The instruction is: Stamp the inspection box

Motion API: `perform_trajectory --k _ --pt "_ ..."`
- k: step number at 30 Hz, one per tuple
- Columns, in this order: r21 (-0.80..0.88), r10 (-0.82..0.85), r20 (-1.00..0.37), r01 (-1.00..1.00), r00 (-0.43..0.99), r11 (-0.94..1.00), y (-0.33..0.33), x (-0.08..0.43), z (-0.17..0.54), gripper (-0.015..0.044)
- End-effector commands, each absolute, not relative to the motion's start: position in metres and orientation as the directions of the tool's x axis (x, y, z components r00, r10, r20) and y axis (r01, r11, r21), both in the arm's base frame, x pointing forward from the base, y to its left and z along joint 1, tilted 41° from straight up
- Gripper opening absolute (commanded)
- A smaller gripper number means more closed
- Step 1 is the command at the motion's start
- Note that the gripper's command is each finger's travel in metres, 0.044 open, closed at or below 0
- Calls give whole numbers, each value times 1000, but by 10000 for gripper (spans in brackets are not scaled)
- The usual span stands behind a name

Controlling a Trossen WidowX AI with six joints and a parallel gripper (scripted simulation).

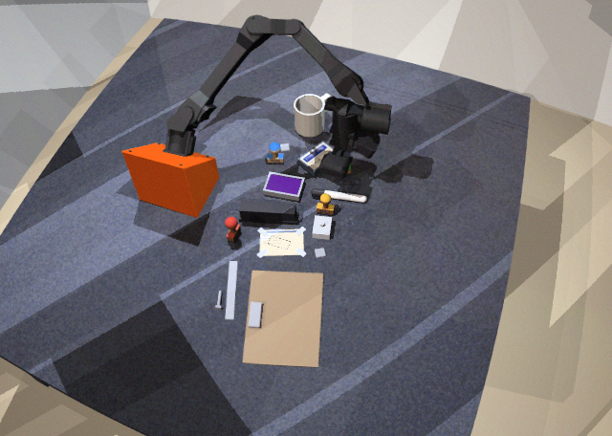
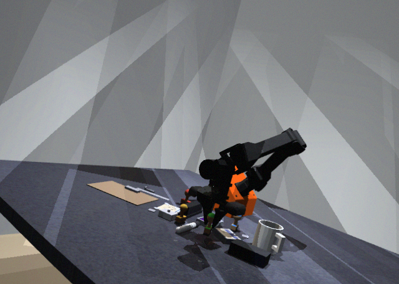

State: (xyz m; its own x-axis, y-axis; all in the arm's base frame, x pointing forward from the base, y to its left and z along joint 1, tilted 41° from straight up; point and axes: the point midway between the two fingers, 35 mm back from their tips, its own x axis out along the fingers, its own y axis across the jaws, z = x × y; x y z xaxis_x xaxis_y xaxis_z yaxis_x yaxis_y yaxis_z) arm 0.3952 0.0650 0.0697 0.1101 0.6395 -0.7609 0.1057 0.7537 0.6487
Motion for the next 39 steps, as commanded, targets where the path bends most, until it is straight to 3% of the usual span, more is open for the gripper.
perform_trajectory --k 1,39 --pt "651 642 -759 102 113 752 63 396 73 0" --pt "653 643 -757 102 112 751 51 394 87 0"
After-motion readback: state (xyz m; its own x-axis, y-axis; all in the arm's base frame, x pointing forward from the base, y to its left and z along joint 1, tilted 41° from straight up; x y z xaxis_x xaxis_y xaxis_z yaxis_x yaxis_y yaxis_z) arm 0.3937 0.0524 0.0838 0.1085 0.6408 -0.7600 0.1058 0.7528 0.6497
